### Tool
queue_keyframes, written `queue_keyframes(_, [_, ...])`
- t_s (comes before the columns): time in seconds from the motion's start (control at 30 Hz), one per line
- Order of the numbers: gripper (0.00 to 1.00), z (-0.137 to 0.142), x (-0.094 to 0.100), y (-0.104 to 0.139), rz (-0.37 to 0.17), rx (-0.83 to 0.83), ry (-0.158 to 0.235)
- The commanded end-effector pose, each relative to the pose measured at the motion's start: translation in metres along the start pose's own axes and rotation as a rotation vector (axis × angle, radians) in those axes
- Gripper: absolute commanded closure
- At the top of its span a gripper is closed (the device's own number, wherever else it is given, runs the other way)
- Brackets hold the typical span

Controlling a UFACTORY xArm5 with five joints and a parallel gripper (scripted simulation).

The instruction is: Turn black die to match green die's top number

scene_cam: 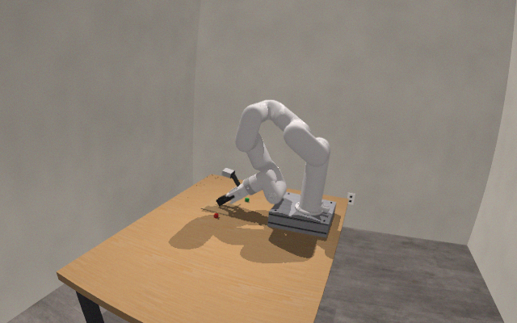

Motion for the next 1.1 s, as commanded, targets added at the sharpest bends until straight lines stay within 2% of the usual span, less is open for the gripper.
queue_keyframes(0.0, [0.89, 0.0, 0.0001, -0.0007, 0.002, 0.0, 0.0])
queue_keyframes(1.0, [0.89, 0.0, 0.0001, -0.0007, 0.002, 0.0, 0.0])
queue_keyframes(1.03, [0.85, 0.0, 0.0001, -0.0007, 0.002, 0.0, 0.0])
queue_keyframes(1.07, [0.85, 0.0, 0.0001, -0.0007, 0.002, 0.0, 0.0])
Point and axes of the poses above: the point where the finger pads meet when closed, its own x axis back along the fingers, its own z axis across the jaws, y = z × x, the point moved 3 cm from there along x, back along the fingers, and after that the axes turned 3 degrees about x, right-handed, at the moved point
